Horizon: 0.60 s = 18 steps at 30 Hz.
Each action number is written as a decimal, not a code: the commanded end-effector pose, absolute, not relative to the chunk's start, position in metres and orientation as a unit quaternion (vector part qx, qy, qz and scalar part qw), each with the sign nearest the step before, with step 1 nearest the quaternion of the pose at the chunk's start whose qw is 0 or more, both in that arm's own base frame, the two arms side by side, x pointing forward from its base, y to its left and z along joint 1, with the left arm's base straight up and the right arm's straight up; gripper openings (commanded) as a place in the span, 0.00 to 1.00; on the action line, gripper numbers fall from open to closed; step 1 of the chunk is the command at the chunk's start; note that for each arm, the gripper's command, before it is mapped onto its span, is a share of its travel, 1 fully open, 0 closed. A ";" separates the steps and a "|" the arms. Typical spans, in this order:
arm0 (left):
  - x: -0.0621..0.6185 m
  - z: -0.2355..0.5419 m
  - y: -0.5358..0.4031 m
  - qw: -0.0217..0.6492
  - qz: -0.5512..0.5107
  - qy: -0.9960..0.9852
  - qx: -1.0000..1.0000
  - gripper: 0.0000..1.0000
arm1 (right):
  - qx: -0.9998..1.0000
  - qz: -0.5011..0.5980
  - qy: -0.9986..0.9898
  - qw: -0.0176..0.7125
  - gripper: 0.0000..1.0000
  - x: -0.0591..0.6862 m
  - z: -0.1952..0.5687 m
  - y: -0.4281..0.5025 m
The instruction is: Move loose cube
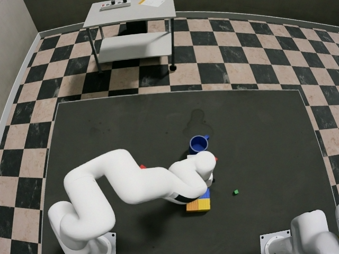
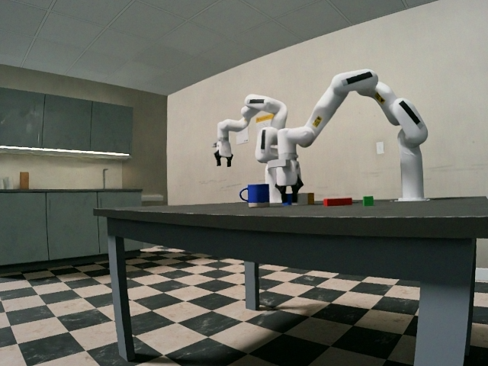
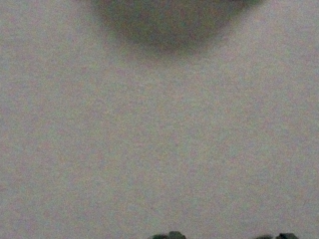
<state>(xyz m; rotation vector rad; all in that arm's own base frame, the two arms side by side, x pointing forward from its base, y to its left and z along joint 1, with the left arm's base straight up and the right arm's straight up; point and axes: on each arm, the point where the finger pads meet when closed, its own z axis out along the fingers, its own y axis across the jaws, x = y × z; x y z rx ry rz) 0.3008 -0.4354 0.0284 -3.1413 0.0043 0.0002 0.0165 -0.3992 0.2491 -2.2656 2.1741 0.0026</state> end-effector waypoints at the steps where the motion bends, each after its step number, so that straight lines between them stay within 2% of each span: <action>1: 0.300 0.030 -0.436 -0.001 -0.001 0.001 -1.000 0.48 | -0.721 0.000 0.692 0.000 1.00 0.016 0.250 -0.400; 18: 0.298 0.030 -0.436 -0.001 -0.001 0.001 -1.000 0.48 | -0.721 0.000 0.692 0.000 1.00 0.016 0.250 -0.400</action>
